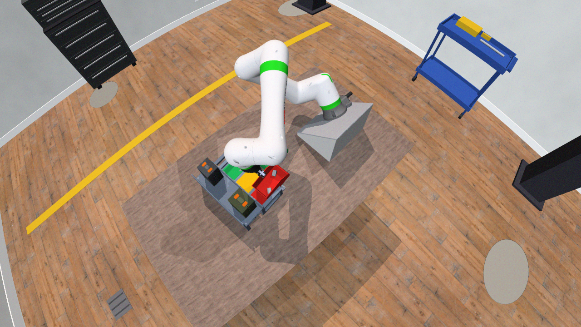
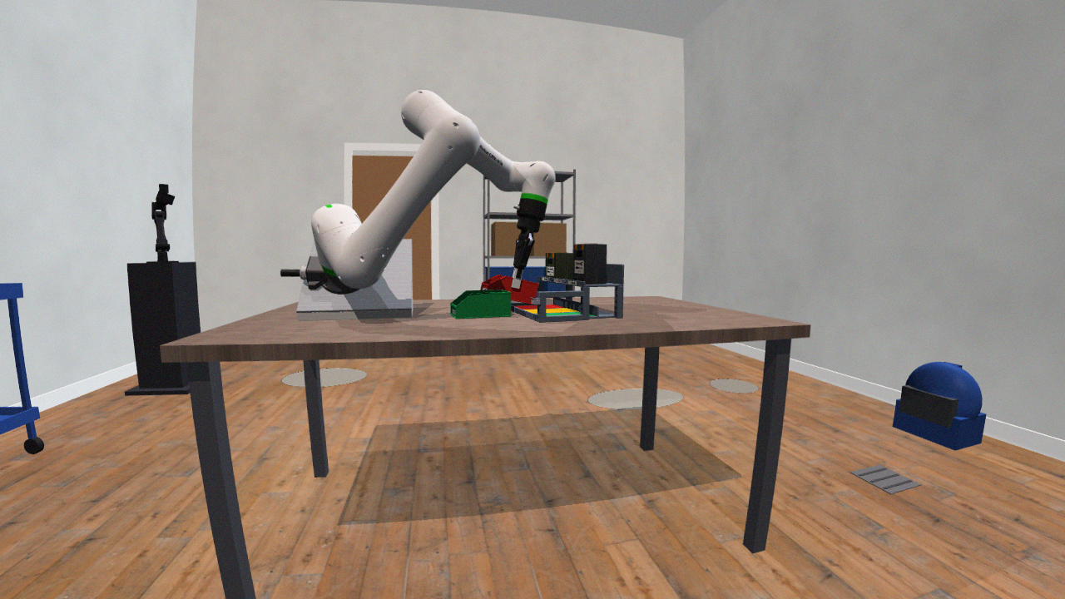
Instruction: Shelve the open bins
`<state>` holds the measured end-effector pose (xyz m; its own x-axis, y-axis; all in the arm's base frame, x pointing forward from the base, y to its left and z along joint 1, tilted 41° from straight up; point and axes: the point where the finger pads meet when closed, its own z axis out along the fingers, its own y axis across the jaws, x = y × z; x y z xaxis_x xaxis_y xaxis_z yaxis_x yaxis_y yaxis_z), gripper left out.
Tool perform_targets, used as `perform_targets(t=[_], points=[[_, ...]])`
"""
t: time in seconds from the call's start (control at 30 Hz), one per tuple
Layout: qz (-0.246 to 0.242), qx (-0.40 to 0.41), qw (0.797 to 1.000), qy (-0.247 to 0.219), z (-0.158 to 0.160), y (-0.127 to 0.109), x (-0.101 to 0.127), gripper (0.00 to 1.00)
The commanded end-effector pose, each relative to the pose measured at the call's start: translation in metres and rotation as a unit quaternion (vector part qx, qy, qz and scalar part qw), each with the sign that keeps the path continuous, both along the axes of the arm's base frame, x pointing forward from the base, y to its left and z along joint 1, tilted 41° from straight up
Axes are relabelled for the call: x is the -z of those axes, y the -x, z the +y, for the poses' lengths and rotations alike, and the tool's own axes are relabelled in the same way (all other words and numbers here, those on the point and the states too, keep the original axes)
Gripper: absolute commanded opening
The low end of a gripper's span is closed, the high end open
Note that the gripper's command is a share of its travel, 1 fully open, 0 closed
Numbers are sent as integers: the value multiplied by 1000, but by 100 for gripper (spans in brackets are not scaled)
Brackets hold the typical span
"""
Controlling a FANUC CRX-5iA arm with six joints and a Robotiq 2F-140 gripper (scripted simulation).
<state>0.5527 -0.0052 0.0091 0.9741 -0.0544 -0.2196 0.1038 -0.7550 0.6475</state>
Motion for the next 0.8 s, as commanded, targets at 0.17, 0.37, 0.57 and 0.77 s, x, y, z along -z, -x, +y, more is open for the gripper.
perform_targets(t=[0.17,0.37,0.57,0.77], points=[[0,0,1000,0,-1,0,1,0],[0,0,1000,0,-3,0,3,0],[0,0,1000,0,-4,0,5,0],[0,0,1000,0,-5,0,6,0]])
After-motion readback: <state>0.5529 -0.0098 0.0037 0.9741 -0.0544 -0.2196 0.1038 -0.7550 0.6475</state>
